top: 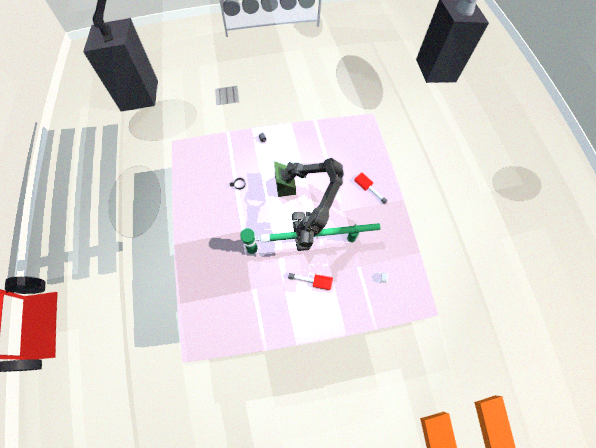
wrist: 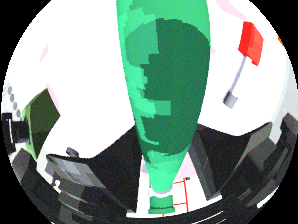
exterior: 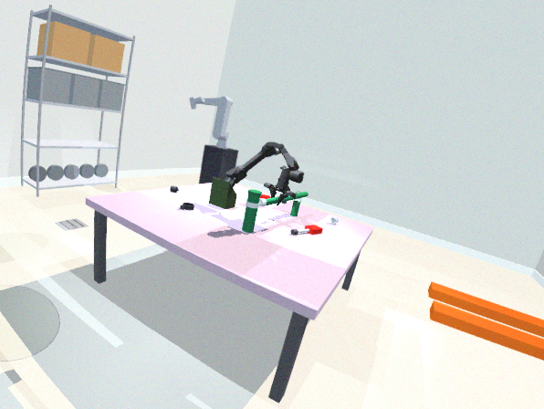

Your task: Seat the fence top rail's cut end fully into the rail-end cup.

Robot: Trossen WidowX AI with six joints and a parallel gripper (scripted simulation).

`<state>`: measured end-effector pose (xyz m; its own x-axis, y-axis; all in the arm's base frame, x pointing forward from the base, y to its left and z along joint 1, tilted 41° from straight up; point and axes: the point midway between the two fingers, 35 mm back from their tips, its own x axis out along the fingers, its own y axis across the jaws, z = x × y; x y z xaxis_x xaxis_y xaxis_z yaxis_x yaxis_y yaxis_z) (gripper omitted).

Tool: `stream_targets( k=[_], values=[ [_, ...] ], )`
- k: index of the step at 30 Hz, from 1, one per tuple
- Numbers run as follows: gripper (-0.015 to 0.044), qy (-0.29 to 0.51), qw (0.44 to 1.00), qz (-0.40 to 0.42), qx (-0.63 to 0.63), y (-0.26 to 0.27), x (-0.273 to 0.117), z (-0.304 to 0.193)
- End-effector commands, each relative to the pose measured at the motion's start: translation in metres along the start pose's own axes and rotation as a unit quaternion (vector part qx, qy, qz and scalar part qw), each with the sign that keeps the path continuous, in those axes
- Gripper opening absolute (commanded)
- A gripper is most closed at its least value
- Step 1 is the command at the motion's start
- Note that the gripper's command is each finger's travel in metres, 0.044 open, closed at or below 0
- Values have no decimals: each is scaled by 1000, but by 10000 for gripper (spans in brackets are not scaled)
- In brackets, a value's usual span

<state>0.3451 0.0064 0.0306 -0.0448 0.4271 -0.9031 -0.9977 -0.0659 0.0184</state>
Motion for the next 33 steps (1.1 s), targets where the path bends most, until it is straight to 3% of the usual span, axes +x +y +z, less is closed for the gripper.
stream_targets(
  k=[1,33],
  values=[
    [0,7,1000,-3,0,0,-4,-7],
    [0,1,1000,1,-1,1,-1,-8]
  ],
)
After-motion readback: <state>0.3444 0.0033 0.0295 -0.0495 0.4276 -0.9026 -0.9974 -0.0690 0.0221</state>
